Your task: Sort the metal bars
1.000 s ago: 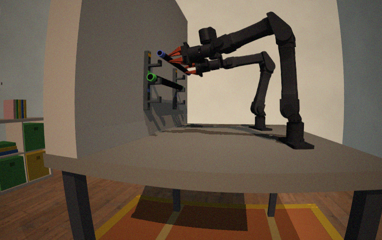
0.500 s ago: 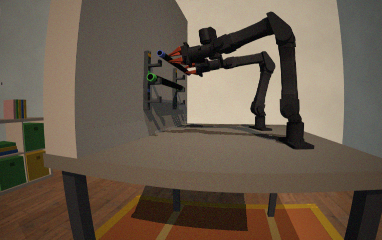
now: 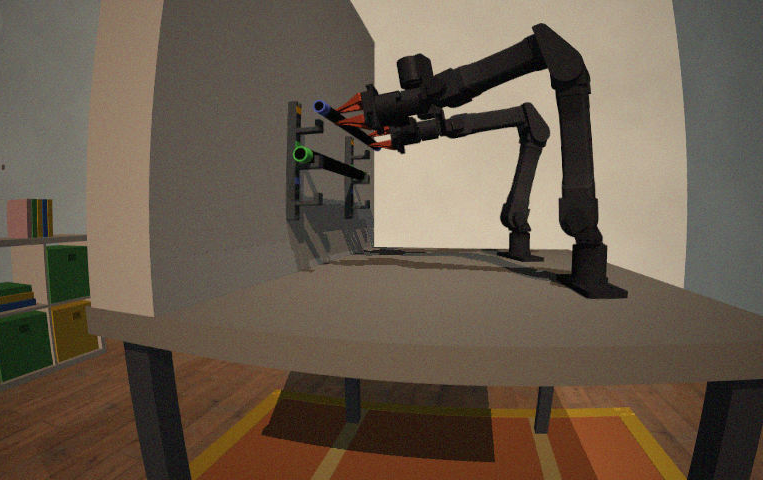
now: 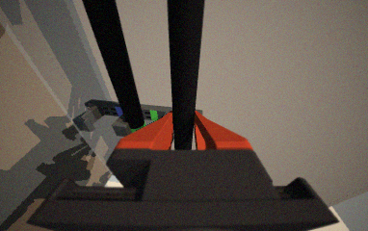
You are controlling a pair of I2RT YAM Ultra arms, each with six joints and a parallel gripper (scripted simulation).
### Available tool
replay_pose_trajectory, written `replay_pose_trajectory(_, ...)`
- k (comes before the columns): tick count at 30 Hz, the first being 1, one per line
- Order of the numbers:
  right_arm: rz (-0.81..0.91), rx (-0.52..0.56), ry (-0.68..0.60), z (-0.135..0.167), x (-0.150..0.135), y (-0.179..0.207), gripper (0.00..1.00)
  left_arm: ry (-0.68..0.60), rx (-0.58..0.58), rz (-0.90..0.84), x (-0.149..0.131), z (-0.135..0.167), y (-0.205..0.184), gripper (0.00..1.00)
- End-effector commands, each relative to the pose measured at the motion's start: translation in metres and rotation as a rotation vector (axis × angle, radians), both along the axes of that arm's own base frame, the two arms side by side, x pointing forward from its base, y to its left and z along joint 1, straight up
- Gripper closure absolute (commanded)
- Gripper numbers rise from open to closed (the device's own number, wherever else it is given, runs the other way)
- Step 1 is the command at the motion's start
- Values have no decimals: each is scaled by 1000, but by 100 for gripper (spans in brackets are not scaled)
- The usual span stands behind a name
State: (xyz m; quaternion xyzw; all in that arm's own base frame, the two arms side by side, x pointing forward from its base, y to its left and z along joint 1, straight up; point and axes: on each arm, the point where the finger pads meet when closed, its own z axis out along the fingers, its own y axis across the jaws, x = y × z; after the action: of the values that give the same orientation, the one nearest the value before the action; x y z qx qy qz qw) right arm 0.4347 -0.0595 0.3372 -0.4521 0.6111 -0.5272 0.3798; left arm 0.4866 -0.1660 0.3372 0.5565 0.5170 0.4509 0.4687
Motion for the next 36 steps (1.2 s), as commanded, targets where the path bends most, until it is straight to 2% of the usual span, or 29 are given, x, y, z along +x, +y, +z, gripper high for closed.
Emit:
replay_pose_trajectory(1,-7,-36,-151,57,-8,1,100,-154,-23,10,-9,62,5,100)
replay_pose_trajectory(36,-7,-36,-151,63,-8,1,100,-154,-23,10,-9,67,5,100)
